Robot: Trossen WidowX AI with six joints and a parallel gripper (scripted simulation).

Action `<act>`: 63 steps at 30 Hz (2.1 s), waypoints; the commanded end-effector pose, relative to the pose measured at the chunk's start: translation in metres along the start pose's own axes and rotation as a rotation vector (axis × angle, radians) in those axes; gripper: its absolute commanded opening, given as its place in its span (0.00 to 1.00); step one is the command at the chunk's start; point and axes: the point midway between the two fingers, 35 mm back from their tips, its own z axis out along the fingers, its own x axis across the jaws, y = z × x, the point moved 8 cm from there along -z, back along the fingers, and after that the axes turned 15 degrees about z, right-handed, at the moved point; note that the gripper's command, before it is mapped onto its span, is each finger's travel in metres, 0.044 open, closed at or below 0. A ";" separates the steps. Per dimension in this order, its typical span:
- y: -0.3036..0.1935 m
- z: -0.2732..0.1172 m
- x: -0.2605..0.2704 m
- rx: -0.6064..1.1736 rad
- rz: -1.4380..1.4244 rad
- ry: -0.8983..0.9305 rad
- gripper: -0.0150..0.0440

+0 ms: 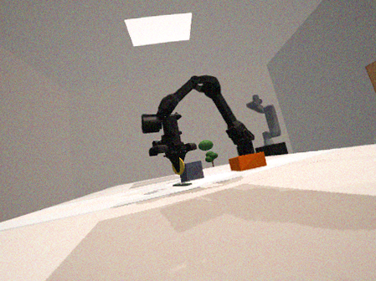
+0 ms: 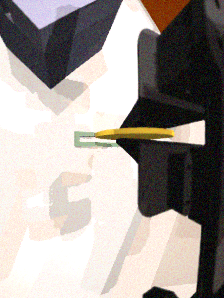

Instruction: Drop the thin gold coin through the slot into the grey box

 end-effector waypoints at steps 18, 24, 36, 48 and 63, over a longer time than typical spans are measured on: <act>0.000 -0.055 -0.003 -0.001 0.005 0.010 0.25; -0.001 -0.057 -0.004 -0.001 -0.080 0.010 0.25; -0.004 -0.057 -0.008 -0.003 -0.490 0.010 0.25; -0.007 -0.057 -0.012 -0.004 -0.848 0.009 0.25; 0.010 -0.057 -0.023 -0.005 -0.854 0.009 0.25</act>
